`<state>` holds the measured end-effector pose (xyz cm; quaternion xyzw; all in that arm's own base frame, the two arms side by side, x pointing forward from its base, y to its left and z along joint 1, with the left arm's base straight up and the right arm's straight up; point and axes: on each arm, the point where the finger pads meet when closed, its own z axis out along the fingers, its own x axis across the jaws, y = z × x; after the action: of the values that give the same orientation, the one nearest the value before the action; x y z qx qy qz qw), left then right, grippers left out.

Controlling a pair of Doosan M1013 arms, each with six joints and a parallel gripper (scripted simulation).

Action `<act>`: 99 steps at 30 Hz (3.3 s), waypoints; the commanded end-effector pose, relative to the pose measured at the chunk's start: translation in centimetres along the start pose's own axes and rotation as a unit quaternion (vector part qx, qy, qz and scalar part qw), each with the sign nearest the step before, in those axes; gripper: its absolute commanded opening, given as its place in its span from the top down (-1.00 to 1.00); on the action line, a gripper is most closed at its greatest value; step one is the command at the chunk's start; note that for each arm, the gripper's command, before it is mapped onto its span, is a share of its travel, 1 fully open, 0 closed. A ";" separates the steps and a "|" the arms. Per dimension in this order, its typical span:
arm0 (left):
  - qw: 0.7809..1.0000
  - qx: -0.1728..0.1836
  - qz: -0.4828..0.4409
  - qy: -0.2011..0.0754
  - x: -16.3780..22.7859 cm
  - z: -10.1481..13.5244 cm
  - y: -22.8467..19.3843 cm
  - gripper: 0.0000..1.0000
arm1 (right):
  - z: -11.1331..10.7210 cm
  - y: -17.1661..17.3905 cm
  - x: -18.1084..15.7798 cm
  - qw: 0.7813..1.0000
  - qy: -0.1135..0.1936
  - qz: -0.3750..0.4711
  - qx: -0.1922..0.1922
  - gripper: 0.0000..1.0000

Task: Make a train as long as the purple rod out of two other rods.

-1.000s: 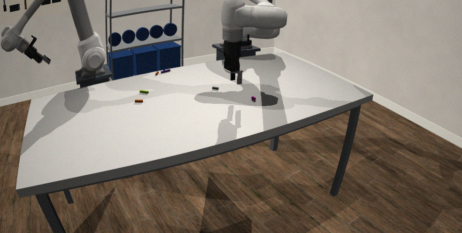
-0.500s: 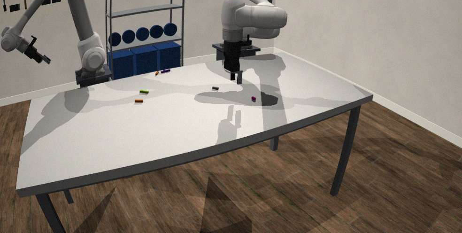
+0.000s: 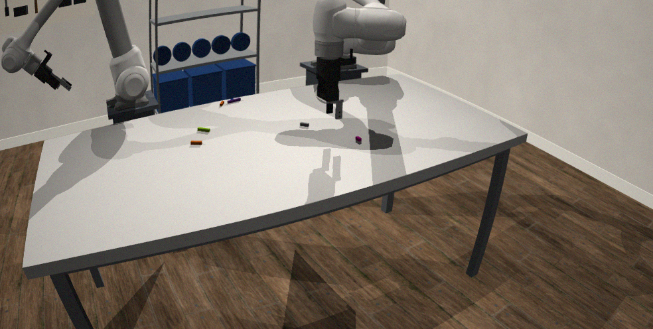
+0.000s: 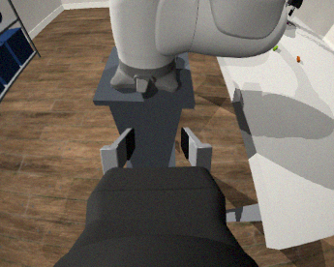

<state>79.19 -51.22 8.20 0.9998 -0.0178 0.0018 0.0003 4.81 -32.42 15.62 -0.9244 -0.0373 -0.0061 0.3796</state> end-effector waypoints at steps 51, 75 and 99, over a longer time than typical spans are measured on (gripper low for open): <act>0.708 -0.002 0.706 -0.002 7.9 -0.5 -4.7 -0.07 | 0.0 -0.4 -0.4 1.000 -0.003 -0.002 0.003 -1.00; 0.708 -0.002 0.706 -0.002 7.9 -0.4 -4.6 -0.07 | 0.0 -0.4 -0.4 1.000 -0.003 -0.002 0.003 -1.00; 0.708 -0.002 0.706 -0.001 7.8 2.1 -4.7 -0.07 | 0.0 -0.4 -0.4 1.000 -0.003 -0.002 0.003 -1.00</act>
<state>87.15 -46.92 7.21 0.6963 -0.7178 0.0009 -0.0009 4.81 -32.42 15.62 -0.9244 -0.0373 -0.0061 0.3796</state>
